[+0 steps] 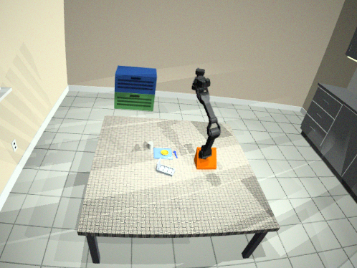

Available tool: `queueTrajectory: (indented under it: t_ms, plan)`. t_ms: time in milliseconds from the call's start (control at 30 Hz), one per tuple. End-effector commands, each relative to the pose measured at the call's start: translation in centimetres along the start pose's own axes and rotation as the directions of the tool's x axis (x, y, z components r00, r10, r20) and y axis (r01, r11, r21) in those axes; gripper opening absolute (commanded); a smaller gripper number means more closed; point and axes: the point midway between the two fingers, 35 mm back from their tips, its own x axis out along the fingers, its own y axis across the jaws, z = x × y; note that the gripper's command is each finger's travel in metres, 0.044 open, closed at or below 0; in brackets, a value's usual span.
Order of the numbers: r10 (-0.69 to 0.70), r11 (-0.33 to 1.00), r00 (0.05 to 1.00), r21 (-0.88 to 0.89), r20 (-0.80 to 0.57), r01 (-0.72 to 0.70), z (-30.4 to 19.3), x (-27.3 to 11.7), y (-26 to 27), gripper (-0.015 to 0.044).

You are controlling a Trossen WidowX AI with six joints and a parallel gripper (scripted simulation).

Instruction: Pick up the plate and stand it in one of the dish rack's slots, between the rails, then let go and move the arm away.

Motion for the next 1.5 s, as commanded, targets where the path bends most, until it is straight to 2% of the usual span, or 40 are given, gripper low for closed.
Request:
queueTrajectory:
  t_ms: [0, 333, 733, 1100, 1467]
  plan:
    - [-0.002, 1.000, 1.000, -0.005, -0.002, 0.002, -0.1, 0.0, -0.1, 0.0400]
    - [-0.141, 0.954, 0.985, -0.280, -0.097, 0.109, -3.6, 0.3, -4.1, 0.0400]
    - [-0.326, 0.784, 0.924, -0.604, -0.199, 0.146, -7.7, -0.4, -9.5, 0.0400]
    - [-0.494, 0.564, 0.827, -0.823, -0.269, 0.069, -11.1, -2.0, -14.6, 0.0400]
    - [-0.652, 0.334, 0.692, -0.937, -0.310, -0.105, -13.9, -4.4, -19.6, 0.0400]
